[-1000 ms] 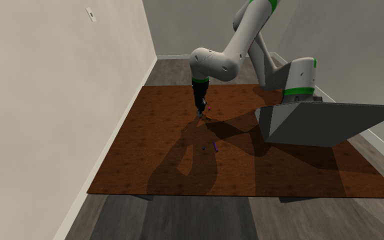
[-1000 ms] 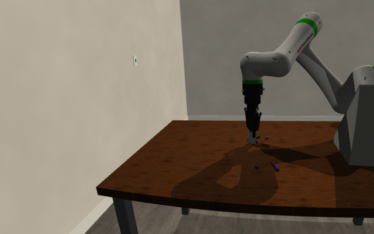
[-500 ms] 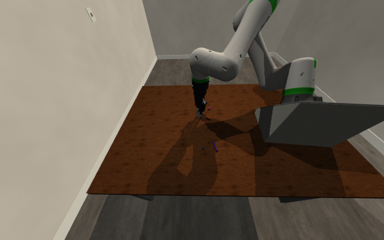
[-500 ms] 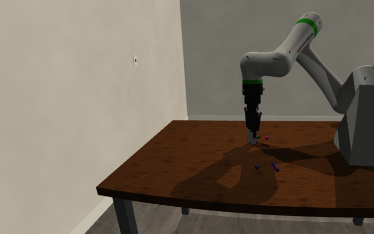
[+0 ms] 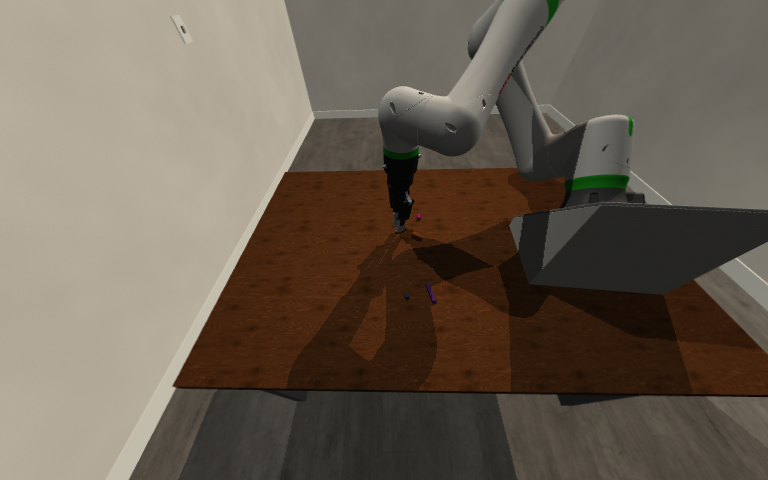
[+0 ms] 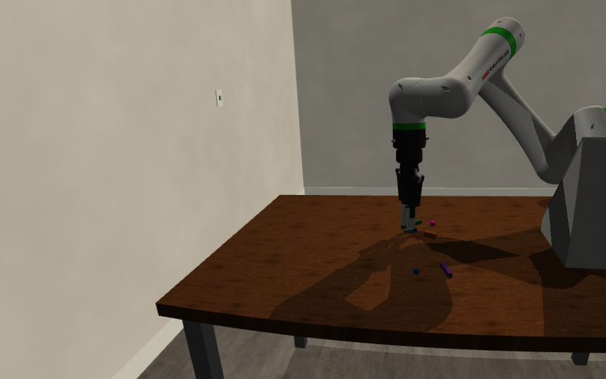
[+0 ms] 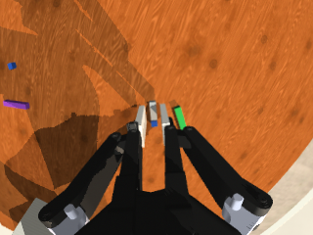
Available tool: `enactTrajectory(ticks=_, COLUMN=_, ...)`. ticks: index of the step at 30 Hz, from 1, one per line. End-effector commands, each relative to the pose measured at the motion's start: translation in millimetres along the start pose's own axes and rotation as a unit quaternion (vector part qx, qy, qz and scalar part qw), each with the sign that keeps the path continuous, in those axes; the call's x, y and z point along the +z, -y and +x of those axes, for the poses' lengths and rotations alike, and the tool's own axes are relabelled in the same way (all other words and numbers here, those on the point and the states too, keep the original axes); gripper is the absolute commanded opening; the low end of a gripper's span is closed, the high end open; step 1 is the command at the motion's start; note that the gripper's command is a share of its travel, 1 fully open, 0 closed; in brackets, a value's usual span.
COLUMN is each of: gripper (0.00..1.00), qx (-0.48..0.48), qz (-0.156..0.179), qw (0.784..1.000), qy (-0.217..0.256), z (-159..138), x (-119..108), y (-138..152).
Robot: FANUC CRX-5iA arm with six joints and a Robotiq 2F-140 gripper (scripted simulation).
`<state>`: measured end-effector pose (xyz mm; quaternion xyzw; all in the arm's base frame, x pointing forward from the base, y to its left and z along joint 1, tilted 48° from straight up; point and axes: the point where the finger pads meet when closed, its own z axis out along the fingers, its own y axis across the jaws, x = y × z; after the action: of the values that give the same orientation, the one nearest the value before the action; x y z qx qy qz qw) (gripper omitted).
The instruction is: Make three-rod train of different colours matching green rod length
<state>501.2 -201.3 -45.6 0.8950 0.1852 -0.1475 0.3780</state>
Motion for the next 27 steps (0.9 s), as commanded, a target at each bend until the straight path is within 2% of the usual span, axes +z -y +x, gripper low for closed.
enactTrajectory(ticks=1, gripper=0.15, qx=0.0, qz=0.0, qw=1.0, qy=0.0, z=0.1, x=-15.0, y=-0.1)
enactTrajectory(ticks=11, gripper=0.15, qx=0.0, qz=0.0, qw=1.0, qy=0.0, z=0.1, x=-64.5, y=0.0)
enactTrajectory(ticks=20, gripper=0.15, qx=0.0, qz=0.0, qw=1.0, qy=0.0, z=0.1, x=-73.0, y=0.0)
enactTrajectory(ticks=21, gripper=1.0, qx=0.0, qz=0.0, qw=1.0, qy=0.0, z=0.1, x=-73.0, y=0.0)
enactTrajectory(ticks=27, gripper=1.0, qx=0.0, qz=0.0, qw=1.0, qy=0.0, z=0.1, x=-73.0, y=0.0)
